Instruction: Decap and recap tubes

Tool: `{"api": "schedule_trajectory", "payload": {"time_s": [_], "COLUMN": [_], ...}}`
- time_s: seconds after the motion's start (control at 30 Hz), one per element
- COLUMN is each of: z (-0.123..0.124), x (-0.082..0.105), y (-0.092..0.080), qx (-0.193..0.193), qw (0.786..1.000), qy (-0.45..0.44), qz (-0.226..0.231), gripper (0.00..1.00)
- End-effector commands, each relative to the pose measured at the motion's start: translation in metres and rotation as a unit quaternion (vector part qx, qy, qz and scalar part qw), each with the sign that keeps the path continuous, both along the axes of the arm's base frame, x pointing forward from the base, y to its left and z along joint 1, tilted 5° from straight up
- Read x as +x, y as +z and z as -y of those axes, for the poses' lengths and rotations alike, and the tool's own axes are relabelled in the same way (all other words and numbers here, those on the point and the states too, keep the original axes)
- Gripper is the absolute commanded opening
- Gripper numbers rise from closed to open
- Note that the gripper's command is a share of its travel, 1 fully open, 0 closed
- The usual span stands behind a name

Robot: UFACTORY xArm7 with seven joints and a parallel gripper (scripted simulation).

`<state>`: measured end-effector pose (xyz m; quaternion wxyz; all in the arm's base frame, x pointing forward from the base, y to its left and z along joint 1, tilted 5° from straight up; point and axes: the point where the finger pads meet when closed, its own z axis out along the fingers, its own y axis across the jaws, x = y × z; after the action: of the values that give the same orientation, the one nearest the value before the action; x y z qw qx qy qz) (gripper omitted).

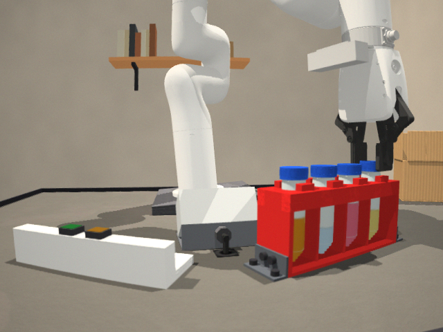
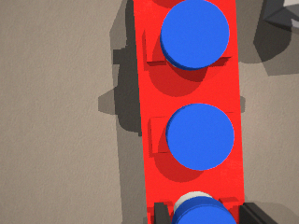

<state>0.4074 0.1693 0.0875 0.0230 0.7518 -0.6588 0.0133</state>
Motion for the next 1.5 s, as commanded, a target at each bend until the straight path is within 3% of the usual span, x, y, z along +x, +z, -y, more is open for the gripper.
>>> {"api": "schedule_trajectory", "payload": {"time_s": [0.0, 0.3, 0.4, 0.63, 0.67, 1.03, 1.13, 1.33, 1.47], "z": [-0.0010, -0.0010, -0.0010, -0.0010, -0.0010, -0.0010, -0.0010, -0.0010, -0.0011], "x": [0.0015, 0.0015, 0.0015, 0.0015, 0.0015, 0.0015, 0.0015, 0.0015, 0.0015], "y": [0.0018, 0.0018, 0.0018, 0.0018, 0.0018, 0.0018, 0.0018, 0.0019, 0.0020], "qx": [-0.014, -0.014, -0.015, -0.015, -0.015, -0.015, -0.015, -0.016, -0.016], "qw": [0.990, 0.947, 0.937, 0.937, 0.937, 0.937, 0.937, 0.979, 0.991], "qy": [-0.137, -0.321, -0.348, -0.348, -0.348, -0.348, -0.347, -0.204, -0.131], "qz": [0.018, 0.030, 0.032, 0.032, 0.032, 0.032, 0.032, 0.023, 0.018], "gripper": [0.46, 0.46, 0.46, 0.46, 0.00, 0.00, 0.00, 0.00, 0.00]}}
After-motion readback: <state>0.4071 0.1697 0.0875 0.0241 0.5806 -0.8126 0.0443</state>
